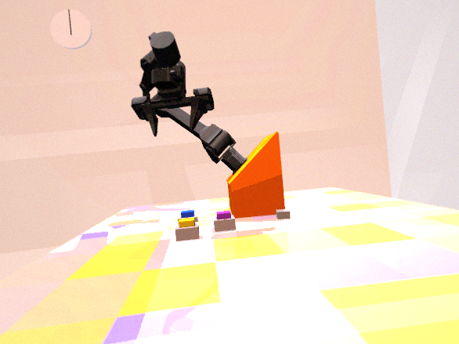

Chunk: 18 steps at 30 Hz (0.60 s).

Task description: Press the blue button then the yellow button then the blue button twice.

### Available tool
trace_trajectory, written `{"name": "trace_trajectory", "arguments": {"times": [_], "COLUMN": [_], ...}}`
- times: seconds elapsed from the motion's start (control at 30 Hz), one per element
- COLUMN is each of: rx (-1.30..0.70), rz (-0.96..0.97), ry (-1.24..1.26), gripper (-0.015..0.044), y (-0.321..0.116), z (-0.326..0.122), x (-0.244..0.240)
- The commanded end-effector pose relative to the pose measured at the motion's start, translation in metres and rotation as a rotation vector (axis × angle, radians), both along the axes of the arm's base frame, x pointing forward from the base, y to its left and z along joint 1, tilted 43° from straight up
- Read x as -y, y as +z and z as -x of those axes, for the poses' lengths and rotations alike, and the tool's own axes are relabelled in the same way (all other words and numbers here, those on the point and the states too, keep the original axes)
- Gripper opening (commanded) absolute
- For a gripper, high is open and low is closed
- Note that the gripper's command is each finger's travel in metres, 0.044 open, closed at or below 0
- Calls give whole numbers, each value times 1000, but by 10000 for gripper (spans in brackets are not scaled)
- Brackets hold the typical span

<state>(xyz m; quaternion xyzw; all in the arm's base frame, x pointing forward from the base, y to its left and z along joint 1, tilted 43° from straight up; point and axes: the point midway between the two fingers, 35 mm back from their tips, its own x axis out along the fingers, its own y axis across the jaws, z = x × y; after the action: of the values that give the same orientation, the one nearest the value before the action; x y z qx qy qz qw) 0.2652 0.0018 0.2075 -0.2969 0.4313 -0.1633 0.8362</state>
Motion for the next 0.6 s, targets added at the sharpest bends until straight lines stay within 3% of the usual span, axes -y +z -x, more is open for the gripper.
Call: {"name": "trace_trajectory", "arguments": {"times": [0.0,0.1,0.43,0.57], "rx": [-288,-464,-475,-476], "rz": [74,92,93,89], "ry": [-122,-200,-205,-204], "gripper": [400,400,400,295], "y": [-52,-77,-79,-102], "z": [34,63,65,59], "x": [48,72,74,94]}}
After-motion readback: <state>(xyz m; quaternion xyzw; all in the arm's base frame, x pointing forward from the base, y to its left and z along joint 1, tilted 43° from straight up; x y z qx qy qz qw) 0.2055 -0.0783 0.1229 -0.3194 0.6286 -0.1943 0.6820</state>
